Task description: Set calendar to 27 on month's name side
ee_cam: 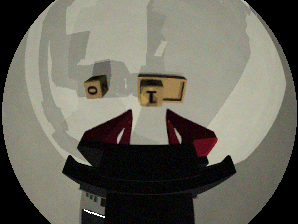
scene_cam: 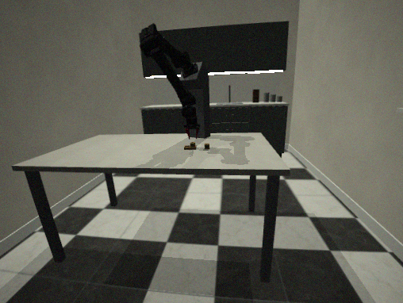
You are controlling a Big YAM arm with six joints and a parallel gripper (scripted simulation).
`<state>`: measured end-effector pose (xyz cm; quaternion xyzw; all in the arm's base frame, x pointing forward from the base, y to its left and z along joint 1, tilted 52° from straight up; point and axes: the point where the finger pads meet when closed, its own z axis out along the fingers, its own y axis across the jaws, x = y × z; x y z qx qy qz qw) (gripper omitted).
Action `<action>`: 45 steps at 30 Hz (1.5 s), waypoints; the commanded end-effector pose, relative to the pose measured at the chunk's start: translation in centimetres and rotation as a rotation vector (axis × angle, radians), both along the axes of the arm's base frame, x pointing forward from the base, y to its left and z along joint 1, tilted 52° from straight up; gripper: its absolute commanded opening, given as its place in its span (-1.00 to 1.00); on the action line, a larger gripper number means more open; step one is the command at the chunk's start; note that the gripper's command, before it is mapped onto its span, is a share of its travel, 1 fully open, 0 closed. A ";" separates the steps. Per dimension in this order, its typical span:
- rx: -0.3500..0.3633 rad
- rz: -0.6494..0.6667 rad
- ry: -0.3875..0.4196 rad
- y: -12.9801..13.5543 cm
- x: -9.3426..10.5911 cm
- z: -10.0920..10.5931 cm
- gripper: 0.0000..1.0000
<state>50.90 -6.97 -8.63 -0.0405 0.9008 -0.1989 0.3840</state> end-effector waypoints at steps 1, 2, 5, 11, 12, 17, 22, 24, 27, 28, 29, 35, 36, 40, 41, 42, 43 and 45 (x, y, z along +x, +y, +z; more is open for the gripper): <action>0.011 0.004 0.002 1.4 -2.2 1.6 -0.08; 0.010 0.004 0.002 1.5 -2.5 1.9 -0.08; 0.010 -0.002 0.002 1.4 -2.9 2.2 -0.08; 0.010 0.004 0.001 2.2 -4.2 3.4 -0.08; 0.010 0.004 0.001 2.3 -4.3 3.4 -0.08; 0.011 -0.010 -0.021 1.6 -3.2 3.7 1.00; 0.008 -0.008 -0.012 1.6 -3.6 3.5 1.00; 0.008 -0.008 -0.012 1.6 -3.6 3.5 1.00; 0.008 -0.008 -0.012 1.6 -3.6 3.5 1.00; 0.008 -0.008 -0.012 1.6 -3.6 3.5 1.00; 0.008 -0.008 -0.012 1.6 -3.6 3.5 1.00; 0.008 -0.008 -0.012 1.6 -3.6 3.5 1.00; 0.008 -0.008 -0.012 1.6 -3.6 3.5 1.00; -0.005 0.006 -0.006 1.8 -3.5 3.5 1.00; -0.015 0.020 0.000 2.1 -3.4 3.3 1.00; -0.027 0.037 0.008 2.5 -3.0 3.1 1.00; -0.044 0.053 0.019 2.6 -3.0 3.0 1.00; -0.101 0.103 0.049 3.0 -2.8 2.7 1.00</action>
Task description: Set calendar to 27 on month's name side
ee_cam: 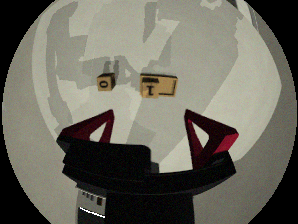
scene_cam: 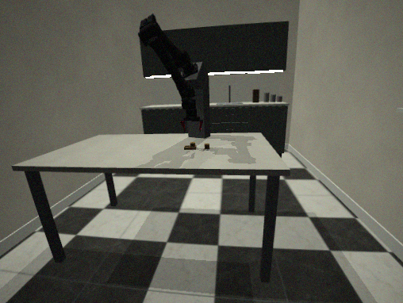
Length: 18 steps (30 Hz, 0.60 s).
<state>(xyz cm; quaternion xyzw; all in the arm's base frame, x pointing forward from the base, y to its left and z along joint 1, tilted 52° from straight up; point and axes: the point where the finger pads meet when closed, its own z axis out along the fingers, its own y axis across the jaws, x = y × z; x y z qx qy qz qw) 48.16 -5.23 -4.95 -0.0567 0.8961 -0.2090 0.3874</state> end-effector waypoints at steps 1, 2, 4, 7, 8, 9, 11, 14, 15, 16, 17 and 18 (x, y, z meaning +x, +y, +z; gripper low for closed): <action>-0.108 0.113 0.071 1.6 0.1 -1.1 1.00; -0.140 0.141 0.086 1.8 0.2 -1.2 1.00; -0.183 0.178 0.103 2.1 0.3 -1.3 1.00; -0.250 0.237 0.134 2.6 0.6 -1.5 1.00; -0.263 0.248 0.141 2.7 0.6 -1.6 1.00; -0.263 0.248 0.141 2.7 0.6 -1.6 1.00; -0.326 0.301 0.157 3.2 1.0 -1.6 1.00; -0.389 0.358 0.196 3.7 1.0 -2.0 1.00; -0.391 0.360 0.197 3.7 1.0 -2.0 1.00; -0.429 0.393 0.215 4.0 1.1 -2.1 1.00; -0.451 0.412 0.225 4.2 1.1 -2.2 1.00; -0.459 0.419 0.229 4.2 1.2 -2.2 1.00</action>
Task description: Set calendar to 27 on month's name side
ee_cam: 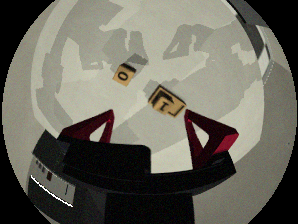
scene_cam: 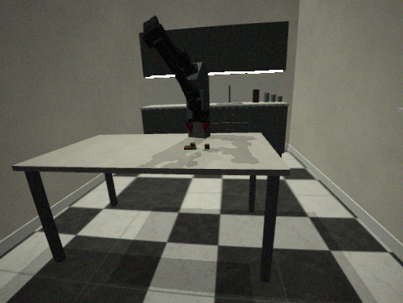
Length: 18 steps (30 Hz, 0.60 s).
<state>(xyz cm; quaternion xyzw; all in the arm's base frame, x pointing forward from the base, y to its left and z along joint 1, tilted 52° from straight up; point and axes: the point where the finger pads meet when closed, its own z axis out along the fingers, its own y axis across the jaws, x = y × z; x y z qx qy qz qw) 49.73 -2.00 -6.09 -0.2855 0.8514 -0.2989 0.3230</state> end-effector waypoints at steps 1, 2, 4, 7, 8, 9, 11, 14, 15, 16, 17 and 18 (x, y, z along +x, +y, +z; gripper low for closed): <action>-0.126 0.122 0.077 1.3 -0.3 -1.1 1.00; -0.149 0.142 0.086 1.4 -0.2 -1.2 1.00; -0.190 0.178 0.105 1.8 -0.1 -1.4 1.00; -0.255 0.234 0.136 2.3 0.0 -1.6 1.00; -0.255 0.234 0.136 2.3 0.0 -1.6 1.00; -0.255 0.234 0.136 2.3 0.0 -1.6 1.00; -0.331 0.300 0.166 2.9 0.2 -1.8 1.00; -0.394 0.354 0.195 3.4 0.4 -2.1 1.00; -0.415 0.372 0.205 3.5 0.4 -2.2 1.00; -0.429 0.385 0.213 3.6 0.4 -2.2 1.00; -0.458 0.409 0.224 3.9 0.5 -2.3 1.00; -0.480 0.428 0.232 4.0 0.6 -2.3 1.00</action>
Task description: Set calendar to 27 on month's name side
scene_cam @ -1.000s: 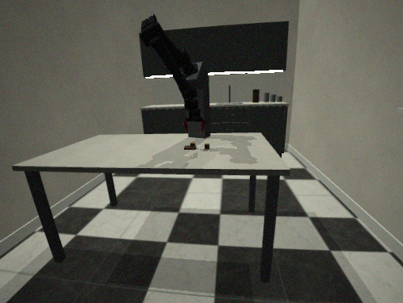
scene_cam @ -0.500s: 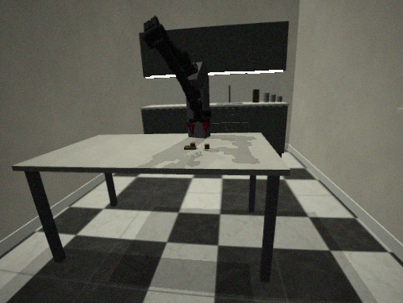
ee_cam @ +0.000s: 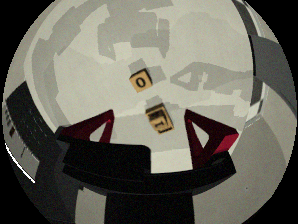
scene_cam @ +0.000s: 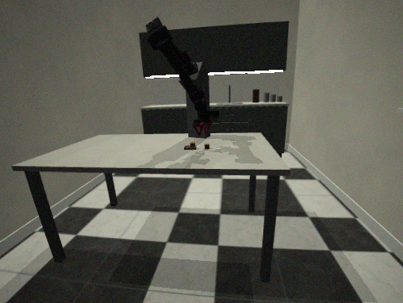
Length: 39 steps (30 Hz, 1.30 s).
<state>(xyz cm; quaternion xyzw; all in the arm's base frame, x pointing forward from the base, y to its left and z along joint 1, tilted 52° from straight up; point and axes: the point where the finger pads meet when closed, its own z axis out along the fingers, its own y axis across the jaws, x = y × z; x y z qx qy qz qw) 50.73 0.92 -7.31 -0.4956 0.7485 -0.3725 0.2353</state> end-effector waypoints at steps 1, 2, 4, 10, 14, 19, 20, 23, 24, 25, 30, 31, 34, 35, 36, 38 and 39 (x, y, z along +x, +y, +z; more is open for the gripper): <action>-0.112 0.111 0.069 1.2 -0.4 -1.1 1.00; -0.147 0.140 0.084 1.5 -0.4 -1.2 1.00; -0.189 0.177 0.104 1.8 -0.3 -1.4 1.00; -0.283 0.257 0.141 2.6 -0.1 -1.7 1.00; -0.346 0.311 0.169 3.1 0.0 -1.9 1.00; -0.347 0.286 0.190 1.4 -0.7 -2.3 -0.08; -0.348 0.292 0.189 1.7 -0.7 -2.3 -0.08; -0.348 0.294 0.188 1.8 -0.7 -2.3 -0.08; -0.348 0.294 0.188 1.8 -0.7 -2.3 -0.08; -0.348 0.294 0.188 1.8 -0.7 -2.3 -0.08; -0.348 0.294 0.188 1.8 -0.7 -2.3 -0.08; -0.348 0.294 0.188 1.8 -0.7 -2.3 -0.08; -0.346 0.293 0.188 1.8 -0.7 -2.3 -0.08; -0.346 0.293 0.188 1.8 -0.7 -2.3 -0.08; -0.346 0.293 0.188 1.8 -0.7 -2.3 -0.08; -0.346 0.293 0.188 1.8 -0.7 -2.3 -0.08; -0.346 0.293 0.188 1.8 -0.7 -2.3 -0.08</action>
